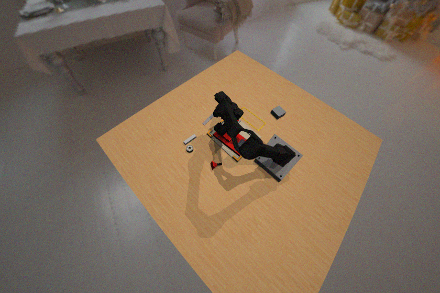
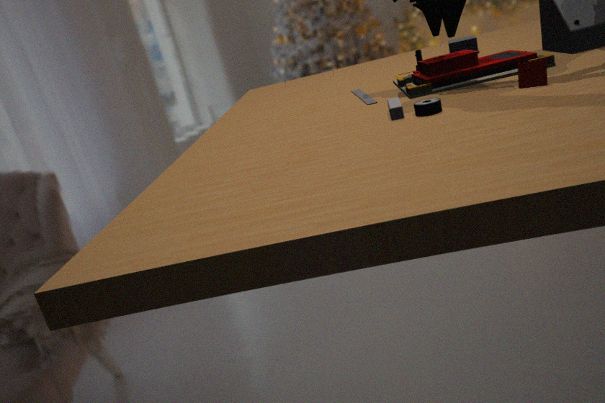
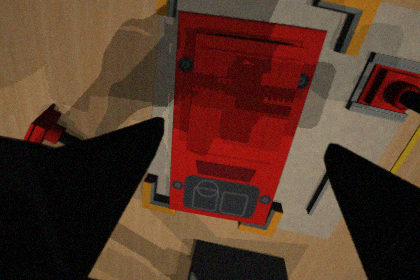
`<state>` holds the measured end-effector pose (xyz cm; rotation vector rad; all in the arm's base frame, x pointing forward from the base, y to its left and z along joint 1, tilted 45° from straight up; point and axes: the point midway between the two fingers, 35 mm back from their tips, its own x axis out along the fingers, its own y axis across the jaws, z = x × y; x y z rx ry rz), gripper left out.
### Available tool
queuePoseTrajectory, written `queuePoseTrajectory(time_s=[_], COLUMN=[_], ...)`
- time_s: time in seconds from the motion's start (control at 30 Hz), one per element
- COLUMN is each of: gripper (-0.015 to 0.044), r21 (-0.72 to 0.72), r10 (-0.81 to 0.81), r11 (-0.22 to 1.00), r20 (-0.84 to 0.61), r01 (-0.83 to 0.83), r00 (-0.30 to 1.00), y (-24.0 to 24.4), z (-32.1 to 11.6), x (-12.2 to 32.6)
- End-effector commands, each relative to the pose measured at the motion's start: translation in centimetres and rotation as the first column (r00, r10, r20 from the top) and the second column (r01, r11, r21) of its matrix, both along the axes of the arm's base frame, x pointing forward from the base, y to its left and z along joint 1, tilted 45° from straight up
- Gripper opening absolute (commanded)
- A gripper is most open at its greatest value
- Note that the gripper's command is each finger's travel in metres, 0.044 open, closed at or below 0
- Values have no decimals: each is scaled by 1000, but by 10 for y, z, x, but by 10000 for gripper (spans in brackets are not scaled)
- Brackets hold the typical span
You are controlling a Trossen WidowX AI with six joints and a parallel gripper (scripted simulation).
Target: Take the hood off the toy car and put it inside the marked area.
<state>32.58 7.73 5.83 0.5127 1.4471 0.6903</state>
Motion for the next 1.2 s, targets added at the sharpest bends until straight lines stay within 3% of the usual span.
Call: queuePoseTrajectory(time_s=[0.0, 1.17], gripper=[440, 440], r21=[5, 8], r10=[-2, -2], r11=[1000, 1000], r20=[-8, -8], r01=[2, 2], r00=[1000, 1000], y=[5, 27], z=[-4, -24], x=[-1, -2])
